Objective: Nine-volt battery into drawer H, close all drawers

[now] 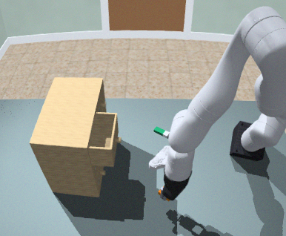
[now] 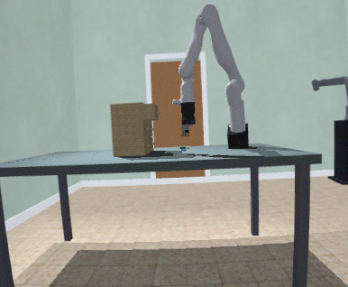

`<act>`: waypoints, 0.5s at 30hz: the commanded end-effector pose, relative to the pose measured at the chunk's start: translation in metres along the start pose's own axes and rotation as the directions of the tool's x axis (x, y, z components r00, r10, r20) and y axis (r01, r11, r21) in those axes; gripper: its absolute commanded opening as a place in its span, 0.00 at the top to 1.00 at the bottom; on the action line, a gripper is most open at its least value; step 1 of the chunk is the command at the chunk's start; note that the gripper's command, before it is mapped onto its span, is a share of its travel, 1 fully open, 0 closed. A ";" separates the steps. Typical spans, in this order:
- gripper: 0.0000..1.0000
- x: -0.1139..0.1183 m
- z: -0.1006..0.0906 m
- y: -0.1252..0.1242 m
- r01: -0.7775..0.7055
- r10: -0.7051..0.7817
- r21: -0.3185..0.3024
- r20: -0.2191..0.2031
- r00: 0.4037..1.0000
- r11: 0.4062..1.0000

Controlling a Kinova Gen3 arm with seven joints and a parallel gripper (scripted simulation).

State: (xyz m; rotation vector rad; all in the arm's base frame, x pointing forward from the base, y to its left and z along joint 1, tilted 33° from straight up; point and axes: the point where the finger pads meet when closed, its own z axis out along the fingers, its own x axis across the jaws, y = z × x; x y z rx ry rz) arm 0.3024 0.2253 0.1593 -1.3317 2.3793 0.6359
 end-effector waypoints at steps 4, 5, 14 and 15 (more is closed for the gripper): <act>0.49 0.000 0.000 -0.001 -0.003 0.003 0.001 0.001 1.000 1.000; 0.49 0.000 0.000 -0.001 -0.003 0.003 0.001 0.001 1.000 1.000; 0.49 0.000 0.000 -0.001 -0.018 0.018 0.001 0.001 1.000 1.000; 0.49 0.000 0.000 -0.001 -0.021 0.021 0.001 0.001 1.000 1.000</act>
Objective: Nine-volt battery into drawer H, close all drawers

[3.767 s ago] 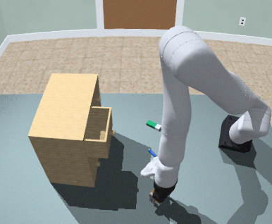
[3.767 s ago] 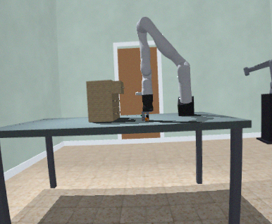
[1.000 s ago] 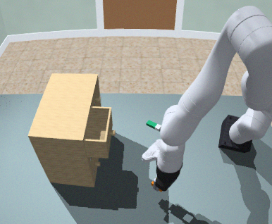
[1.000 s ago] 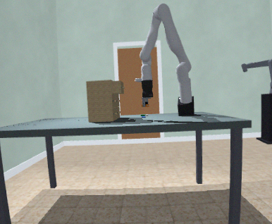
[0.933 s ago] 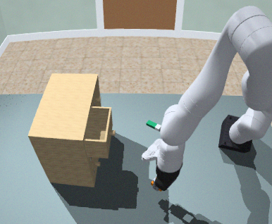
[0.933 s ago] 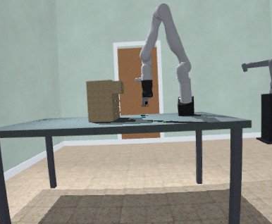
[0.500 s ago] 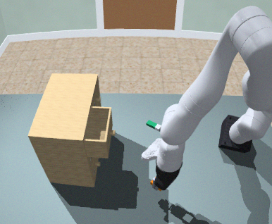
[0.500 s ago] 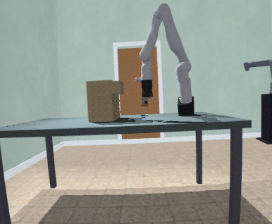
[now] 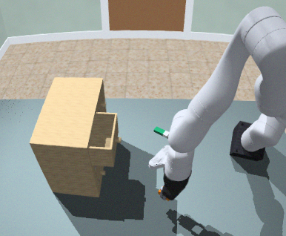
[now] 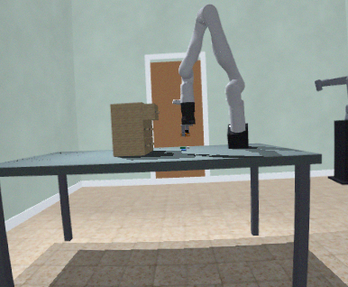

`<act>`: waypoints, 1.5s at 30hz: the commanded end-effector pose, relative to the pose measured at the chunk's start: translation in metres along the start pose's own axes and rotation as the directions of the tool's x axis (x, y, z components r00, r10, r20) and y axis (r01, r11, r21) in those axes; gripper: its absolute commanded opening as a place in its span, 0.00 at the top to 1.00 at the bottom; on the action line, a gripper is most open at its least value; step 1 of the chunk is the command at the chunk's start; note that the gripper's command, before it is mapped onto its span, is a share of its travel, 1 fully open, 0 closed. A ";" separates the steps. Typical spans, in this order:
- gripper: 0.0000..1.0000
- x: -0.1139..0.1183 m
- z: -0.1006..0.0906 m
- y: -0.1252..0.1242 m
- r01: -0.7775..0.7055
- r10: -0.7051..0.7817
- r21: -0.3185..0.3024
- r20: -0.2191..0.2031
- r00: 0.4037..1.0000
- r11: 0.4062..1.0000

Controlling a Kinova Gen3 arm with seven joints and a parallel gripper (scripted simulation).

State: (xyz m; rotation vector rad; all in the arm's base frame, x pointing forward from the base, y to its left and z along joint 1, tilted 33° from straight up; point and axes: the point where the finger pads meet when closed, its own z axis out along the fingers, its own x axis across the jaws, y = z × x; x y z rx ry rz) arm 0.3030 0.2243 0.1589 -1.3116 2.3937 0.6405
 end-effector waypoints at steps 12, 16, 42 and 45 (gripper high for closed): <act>0.49 0.001 0.000 -0.003 -0.047 0.047 0.000 0.000 0.999 0.999; 0.49 0.002 0.000 -0.004 -0.073 0.073 0.000 0.000 0.997 0.997; 0.49 0.008 0.000 -0.018 -0.312 0.312 0.000 0.001 0.950 0.950; 0.49 0.010 0.000 -0.021 -0.356 0.356 0.000 0.001 0.935 0.935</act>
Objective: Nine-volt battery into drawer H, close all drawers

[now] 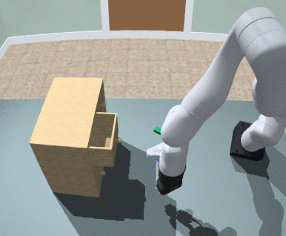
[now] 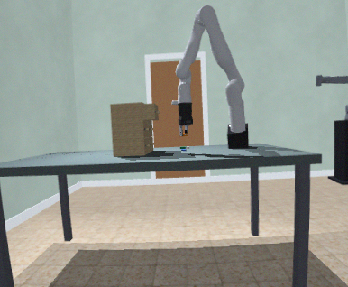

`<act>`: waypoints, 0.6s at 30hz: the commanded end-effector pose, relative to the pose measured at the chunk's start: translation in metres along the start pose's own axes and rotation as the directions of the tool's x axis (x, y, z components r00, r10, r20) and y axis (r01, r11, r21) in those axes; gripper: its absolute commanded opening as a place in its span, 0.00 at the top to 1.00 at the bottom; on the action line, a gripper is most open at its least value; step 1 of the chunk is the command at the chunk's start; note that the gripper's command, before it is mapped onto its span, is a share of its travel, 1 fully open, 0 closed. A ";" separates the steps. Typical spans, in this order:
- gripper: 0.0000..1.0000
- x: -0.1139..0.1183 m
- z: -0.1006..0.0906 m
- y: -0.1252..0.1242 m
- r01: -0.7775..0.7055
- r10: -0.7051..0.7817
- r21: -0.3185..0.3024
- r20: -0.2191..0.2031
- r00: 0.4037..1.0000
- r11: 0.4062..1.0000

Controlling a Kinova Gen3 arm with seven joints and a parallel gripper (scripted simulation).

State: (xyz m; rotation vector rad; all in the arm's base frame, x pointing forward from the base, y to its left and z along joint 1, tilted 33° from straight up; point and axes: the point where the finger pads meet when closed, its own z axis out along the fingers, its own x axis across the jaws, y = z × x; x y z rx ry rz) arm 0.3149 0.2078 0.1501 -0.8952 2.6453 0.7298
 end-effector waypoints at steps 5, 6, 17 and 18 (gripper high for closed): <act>0.49 0.000 0.000 -0.006 -0.097 0.097 -0.001 -0.001 0.995 0.995; 0.49 0.000 0.000 -0.007 -0.115 0.115 0.000 -0.001 0.993 0.993; 0.49 0.001 0.000 -0.018 -0.281 0.281 0.000 -0.001 0.960 0.960; 0.49 0.001 0.000 -0.019 -0.300 0.300 0.000 -0.001 0.954 0.954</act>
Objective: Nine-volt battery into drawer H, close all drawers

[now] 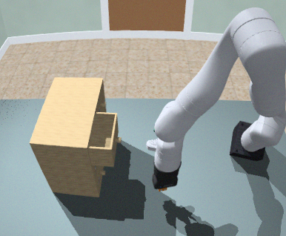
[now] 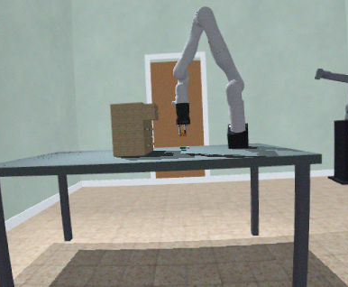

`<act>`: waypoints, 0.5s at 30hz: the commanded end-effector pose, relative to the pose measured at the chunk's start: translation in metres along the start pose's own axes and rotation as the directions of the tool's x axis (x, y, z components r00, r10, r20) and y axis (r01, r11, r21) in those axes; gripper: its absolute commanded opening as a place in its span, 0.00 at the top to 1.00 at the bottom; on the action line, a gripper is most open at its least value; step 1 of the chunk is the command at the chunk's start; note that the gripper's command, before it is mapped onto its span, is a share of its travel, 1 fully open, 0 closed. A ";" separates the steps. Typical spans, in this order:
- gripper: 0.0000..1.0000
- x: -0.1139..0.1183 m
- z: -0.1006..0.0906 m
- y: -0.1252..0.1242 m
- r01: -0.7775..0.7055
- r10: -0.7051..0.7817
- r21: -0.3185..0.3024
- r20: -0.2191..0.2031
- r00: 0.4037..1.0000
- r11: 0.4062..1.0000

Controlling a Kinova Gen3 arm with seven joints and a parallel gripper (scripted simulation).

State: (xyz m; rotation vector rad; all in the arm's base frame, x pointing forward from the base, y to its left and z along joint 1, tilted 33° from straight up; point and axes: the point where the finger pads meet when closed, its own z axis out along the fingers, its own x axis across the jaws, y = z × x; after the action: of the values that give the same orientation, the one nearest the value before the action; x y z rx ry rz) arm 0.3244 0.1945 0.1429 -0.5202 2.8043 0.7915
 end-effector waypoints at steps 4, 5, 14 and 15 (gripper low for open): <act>0.49 -0.002 0.001 -0.006 -0.102 0.102 0.000 -0.002 0.995 0.995; 0.49 -0.002 0.001 -0.007 -0.123 0.123 0.000 -0.002 0.992 0.992; 0.49 -0.004 0.001 -0.017 -0.274 0.274 0.000 -0.002 0.962 0.962; 0.49 -0.004 0.001 -0.018 -0.296 0.296 0.000 -0.002 0.955 0.955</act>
State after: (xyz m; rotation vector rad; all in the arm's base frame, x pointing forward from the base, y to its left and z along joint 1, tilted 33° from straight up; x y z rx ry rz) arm 0.3341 0.1816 0.1357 -0.1261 2.9147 0.8401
